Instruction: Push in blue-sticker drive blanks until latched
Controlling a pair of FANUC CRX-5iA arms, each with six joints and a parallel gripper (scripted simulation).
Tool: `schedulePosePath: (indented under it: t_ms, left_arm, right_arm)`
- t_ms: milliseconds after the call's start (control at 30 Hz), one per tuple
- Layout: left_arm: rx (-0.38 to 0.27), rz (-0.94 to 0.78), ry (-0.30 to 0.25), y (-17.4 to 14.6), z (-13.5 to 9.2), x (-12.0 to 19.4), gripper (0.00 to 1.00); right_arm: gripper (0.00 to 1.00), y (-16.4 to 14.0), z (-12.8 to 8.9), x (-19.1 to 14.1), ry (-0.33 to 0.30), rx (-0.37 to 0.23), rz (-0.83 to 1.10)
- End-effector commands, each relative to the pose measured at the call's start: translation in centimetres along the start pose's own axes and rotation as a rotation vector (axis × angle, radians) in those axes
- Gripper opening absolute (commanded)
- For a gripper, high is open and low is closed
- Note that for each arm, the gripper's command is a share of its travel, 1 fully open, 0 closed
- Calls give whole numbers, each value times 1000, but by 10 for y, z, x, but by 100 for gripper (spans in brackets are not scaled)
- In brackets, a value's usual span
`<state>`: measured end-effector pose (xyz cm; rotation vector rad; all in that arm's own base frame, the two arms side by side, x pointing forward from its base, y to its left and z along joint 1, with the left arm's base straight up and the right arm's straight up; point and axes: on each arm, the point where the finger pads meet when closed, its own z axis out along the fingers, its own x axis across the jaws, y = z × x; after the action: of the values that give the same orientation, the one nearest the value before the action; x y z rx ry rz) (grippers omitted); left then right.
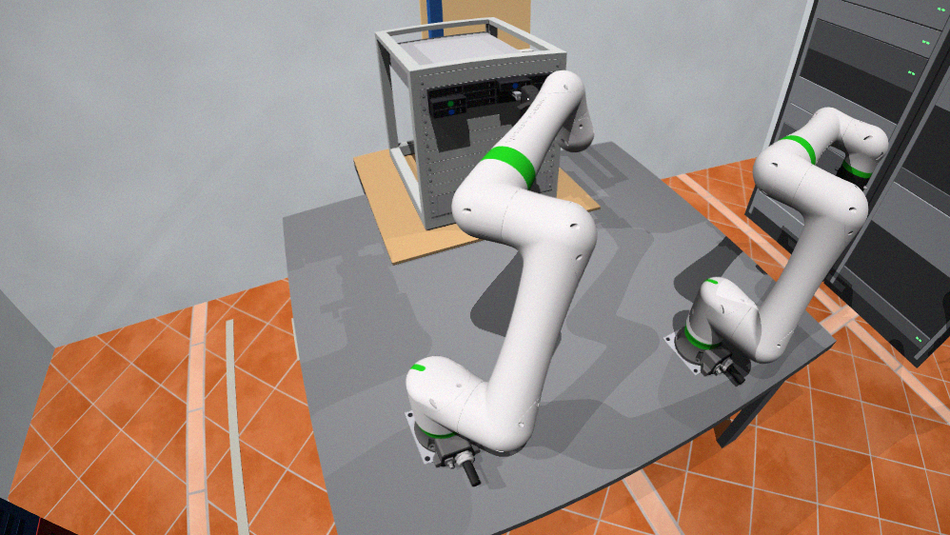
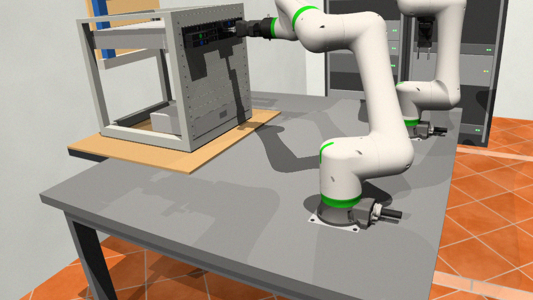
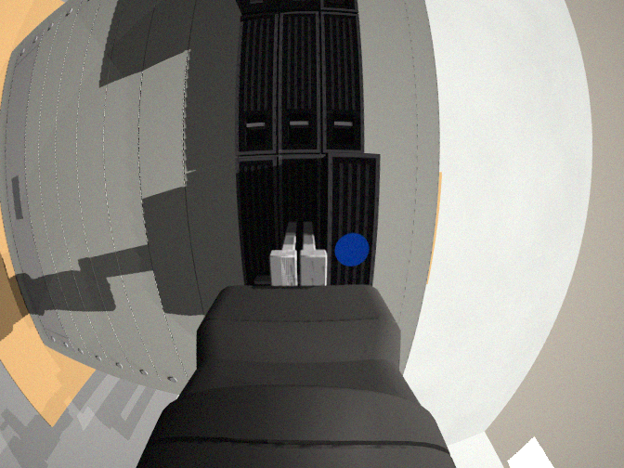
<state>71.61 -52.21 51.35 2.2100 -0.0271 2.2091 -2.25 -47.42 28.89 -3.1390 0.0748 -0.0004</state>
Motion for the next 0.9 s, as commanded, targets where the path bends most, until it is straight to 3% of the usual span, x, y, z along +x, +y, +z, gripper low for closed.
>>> schedulePosePath:
  t_ms: [0,633,867]
  left_arm:
    - [0,-2,2,0,0,2,0]
    - [0,-2,2,0,-11,2,0]
    - [0,-2,2,0,-45,2,0]
  right_arm:
    - [100,0,-1,0,0,-2,0]
    - [100,0,-1,0,0,-2,0]
    - [100,0,-1,0,0,-2,0]
